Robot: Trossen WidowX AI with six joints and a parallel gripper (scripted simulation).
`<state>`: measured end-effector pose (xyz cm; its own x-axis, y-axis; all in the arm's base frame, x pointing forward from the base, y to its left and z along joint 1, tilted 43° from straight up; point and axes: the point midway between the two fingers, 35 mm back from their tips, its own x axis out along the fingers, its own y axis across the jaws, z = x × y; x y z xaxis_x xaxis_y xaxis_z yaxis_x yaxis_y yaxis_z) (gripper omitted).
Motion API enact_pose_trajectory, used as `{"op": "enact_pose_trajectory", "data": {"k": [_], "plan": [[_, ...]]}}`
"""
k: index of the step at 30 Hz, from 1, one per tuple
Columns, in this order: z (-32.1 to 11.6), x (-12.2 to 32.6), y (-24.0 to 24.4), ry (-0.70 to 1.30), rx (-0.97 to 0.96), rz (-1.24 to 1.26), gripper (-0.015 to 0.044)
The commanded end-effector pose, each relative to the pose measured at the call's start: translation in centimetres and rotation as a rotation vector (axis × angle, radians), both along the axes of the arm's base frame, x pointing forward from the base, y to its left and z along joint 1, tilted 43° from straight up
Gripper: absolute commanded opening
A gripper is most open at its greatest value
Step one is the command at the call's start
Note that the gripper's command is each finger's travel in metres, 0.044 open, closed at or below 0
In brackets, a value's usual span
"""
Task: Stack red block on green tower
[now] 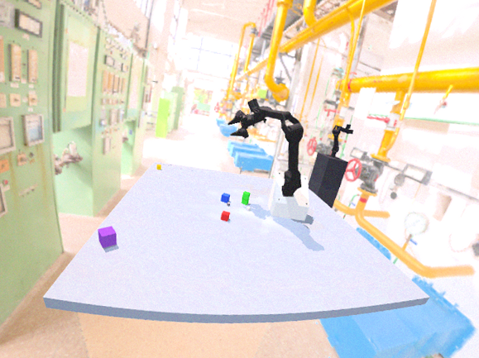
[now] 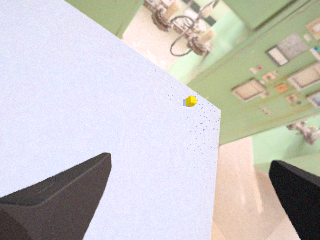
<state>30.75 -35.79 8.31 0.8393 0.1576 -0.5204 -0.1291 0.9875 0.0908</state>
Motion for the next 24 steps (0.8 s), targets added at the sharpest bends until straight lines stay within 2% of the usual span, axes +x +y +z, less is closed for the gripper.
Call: {"op": "enact_pose_trajectory", "data": {"k": [1, 13, 24], "plan": [[0.3, 2.5, 3.7, 0.055, 0.112, 0.021, 0.044], [1.4, 7.8, 16.6, 0.283, 0.42, 0.077, 0.044], [2.0, 8.3, 28.8, 0.571, 0.621, 0.086, 0.044]]}}
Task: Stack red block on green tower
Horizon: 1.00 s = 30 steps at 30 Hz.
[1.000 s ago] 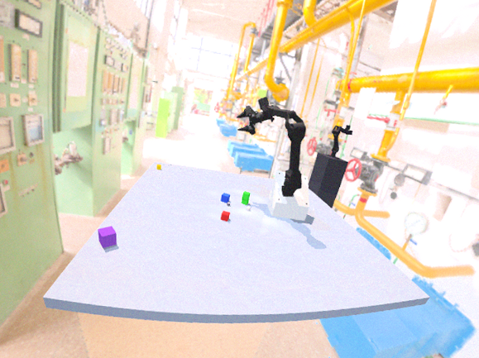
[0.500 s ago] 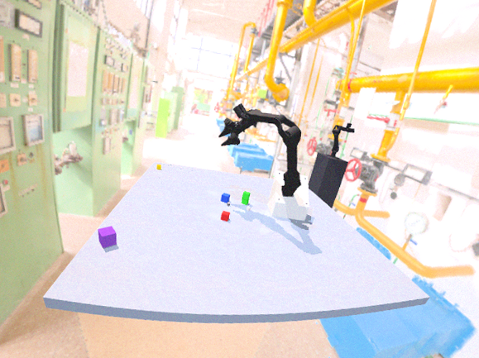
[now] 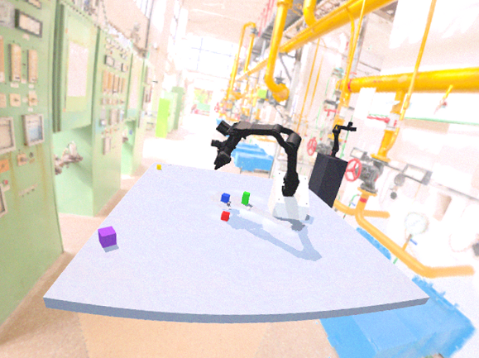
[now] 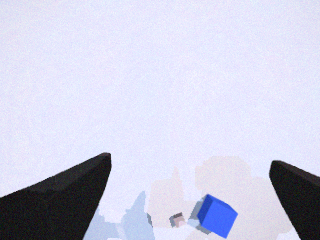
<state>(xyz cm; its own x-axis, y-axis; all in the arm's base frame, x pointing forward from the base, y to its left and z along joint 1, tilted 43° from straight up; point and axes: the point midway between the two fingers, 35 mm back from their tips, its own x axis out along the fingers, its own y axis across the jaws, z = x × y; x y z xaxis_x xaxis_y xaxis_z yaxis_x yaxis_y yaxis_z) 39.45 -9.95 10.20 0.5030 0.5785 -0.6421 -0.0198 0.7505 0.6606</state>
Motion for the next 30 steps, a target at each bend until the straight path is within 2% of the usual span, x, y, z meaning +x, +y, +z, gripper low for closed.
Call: {"op": "enact_pose_trajectory", "data": {"k": [1, 15, 24, 30], "plan": [[0.2, -0.5, 4.0, 0.109, 0.049, 0.01, 0.044], [1.0, -5.1, 17.0, 0.505, 0.131, 0.036, 0.044], [1.2, -5.6, 18.2, 0.54, 0.131, 0.036, 0.044], [-1.3, -5.2, 20.6, 0.54, 0.132, 0.036, 0.044]]}}
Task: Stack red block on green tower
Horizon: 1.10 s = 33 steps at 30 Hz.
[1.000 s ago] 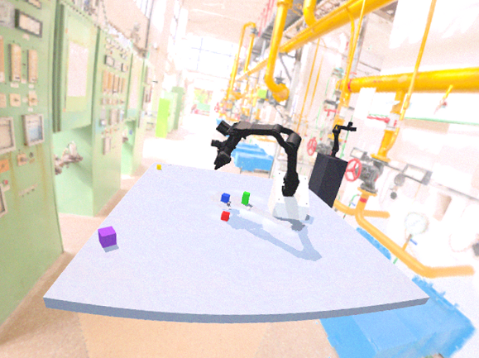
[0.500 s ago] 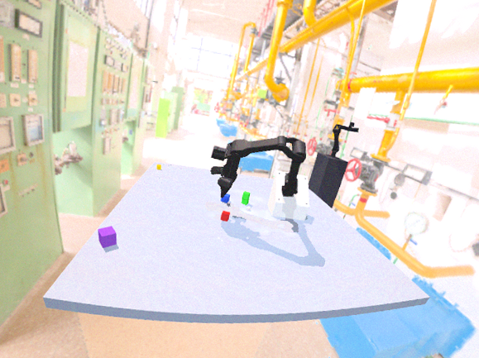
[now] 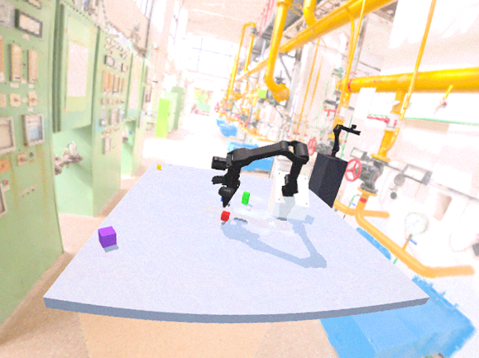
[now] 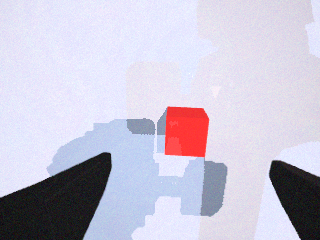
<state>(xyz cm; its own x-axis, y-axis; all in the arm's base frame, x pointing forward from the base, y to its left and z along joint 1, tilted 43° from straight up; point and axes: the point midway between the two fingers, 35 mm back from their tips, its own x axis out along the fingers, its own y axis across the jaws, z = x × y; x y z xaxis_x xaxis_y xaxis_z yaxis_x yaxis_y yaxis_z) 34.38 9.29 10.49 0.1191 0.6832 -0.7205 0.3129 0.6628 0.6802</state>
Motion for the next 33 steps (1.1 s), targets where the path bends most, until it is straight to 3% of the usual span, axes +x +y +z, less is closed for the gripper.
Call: {"op": "enact_pose_trajectory", "data": {"k": [1, 33], "plan": [[-2.1, -0.1, 1.9, 0.02, -0.002, 0.005, 0.044], [-5.2, 0.3, 5.1, 0.02, 0.001, 0.005, 0.044]]}}
